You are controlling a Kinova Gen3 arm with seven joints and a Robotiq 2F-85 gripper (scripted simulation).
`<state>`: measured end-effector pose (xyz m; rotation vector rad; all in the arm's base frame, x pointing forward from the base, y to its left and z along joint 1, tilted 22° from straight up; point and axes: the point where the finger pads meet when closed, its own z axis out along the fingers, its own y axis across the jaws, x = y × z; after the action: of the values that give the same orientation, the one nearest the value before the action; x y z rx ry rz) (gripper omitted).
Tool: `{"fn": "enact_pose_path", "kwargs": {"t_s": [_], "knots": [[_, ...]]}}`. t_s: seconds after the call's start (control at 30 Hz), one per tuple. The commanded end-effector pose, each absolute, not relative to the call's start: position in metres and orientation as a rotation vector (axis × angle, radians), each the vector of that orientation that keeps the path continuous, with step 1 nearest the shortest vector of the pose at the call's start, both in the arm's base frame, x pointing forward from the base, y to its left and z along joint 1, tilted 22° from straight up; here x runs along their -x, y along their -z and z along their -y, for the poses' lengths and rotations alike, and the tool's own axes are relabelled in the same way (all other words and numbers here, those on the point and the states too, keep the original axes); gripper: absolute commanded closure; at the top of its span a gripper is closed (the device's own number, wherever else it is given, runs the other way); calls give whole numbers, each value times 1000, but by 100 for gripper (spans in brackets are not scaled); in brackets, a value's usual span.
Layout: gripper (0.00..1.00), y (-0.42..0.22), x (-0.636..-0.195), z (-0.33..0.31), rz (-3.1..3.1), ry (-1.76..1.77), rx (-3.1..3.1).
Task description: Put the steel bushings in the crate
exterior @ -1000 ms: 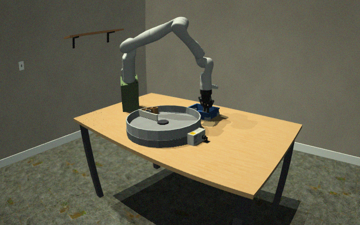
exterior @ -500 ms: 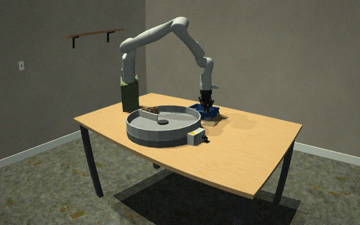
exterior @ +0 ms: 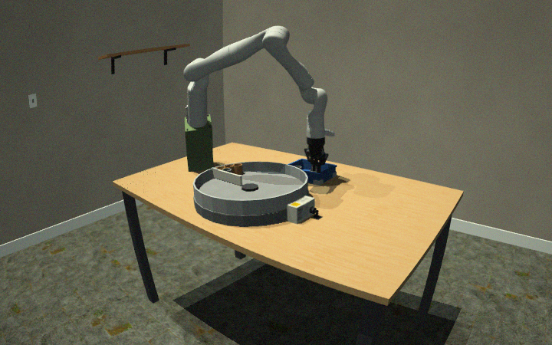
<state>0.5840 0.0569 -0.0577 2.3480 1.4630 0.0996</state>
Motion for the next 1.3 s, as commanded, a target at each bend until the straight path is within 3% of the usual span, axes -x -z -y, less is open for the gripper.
{"fn": "enact_pose_path", "kwargs": {"t_s": [0.0,1.27], "knots": [[81,57,-585,-58,-1463,-102,-2347],[81,48,-582,-61,-1463,-102,-2347]]}}
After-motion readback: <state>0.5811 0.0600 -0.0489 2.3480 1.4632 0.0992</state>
